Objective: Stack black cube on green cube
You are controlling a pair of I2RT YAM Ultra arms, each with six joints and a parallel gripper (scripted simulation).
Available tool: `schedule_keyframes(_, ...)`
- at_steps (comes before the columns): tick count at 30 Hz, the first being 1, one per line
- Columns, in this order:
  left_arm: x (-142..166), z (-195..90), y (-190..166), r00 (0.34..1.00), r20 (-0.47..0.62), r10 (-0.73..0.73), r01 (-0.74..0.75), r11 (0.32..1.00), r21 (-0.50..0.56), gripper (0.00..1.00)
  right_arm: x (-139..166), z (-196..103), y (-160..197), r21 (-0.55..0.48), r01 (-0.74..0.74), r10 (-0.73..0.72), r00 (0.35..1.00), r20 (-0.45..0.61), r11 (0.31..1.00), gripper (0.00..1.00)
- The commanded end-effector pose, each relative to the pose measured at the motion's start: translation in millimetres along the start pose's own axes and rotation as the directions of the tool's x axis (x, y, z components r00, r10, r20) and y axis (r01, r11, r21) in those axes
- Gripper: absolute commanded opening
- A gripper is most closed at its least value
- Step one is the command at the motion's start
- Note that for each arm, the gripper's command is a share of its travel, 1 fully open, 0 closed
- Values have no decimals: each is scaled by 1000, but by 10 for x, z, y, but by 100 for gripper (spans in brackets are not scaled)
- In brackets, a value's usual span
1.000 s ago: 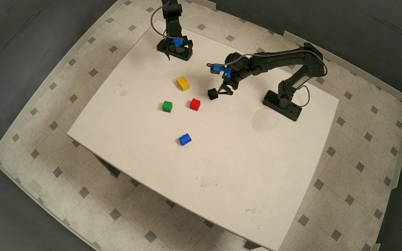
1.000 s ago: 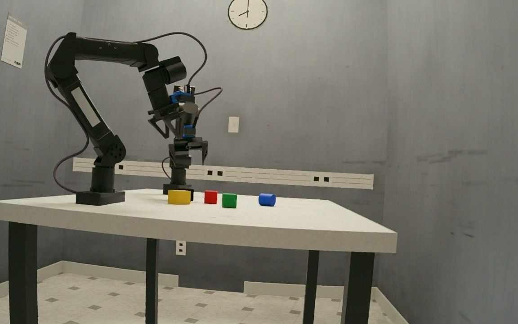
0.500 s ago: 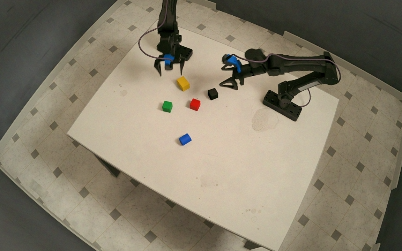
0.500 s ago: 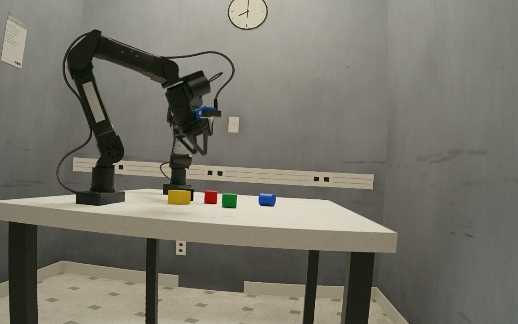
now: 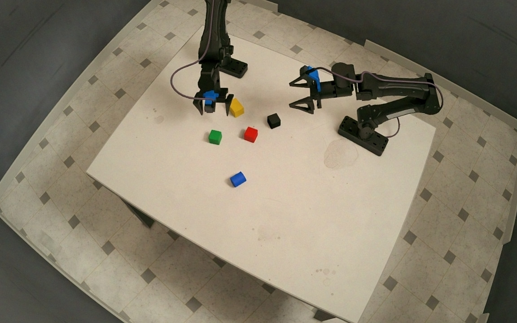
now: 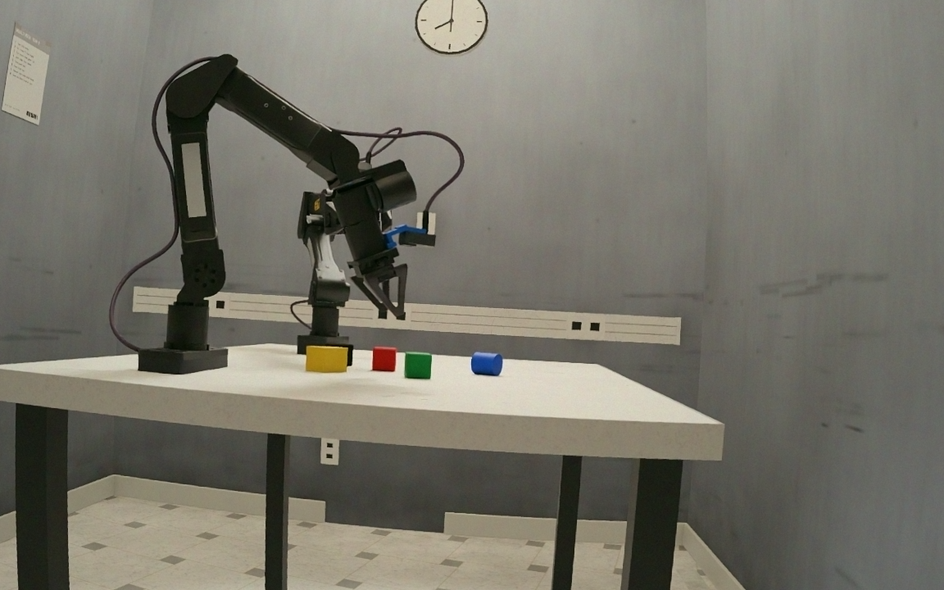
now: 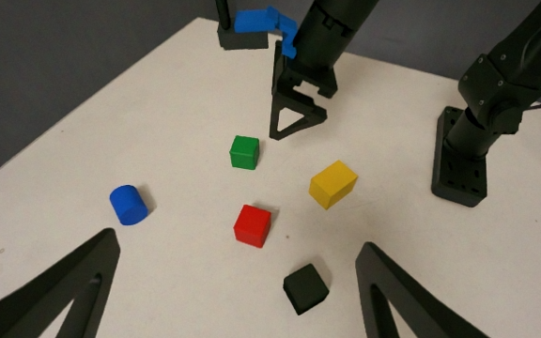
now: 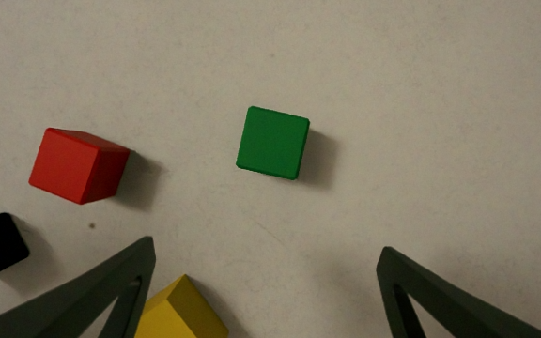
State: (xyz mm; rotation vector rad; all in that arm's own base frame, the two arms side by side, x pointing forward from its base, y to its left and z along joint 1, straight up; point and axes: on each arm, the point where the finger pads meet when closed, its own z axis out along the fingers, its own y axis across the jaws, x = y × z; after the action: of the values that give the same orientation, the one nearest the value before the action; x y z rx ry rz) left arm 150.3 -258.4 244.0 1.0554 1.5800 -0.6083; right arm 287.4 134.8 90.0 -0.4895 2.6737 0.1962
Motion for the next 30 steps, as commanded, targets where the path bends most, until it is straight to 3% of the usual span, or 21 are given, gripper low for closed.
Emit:
schedule_keyframes(1,-22,-26,41,1000,24,-10,10,1000,-16,100,-222,-67,-10,4,-7,7,998,57,1000,100)
schedule_keyframes(11,-22,-26,41,1000,24,-10,10,1000,-16,100,-190,-69,7,-1,-1,1,998,55,1000,100)
schedule_keyframes(14,25,-40,50,1000,-7,-10,9,1000,-21,100,-244,-40,22,9,-5,4,997,75,1000,66)
schedule_keyframes(19,180,-209,-51,992,-126,4,-1,1000,22,100,-265,38,278,-3,45,-44,994,102,999,64)
schedule_keyframes(21,180,-209,-51,992,-126,4,-1,1000,22,100,-265,38,278,-3,45,-44,994,102,999,64)
schedule_keyframes(30,122,-1263,-157,965,-252,69,-35,990,136,100,255,290,1425,-96,312,-301,947,114,945,64)
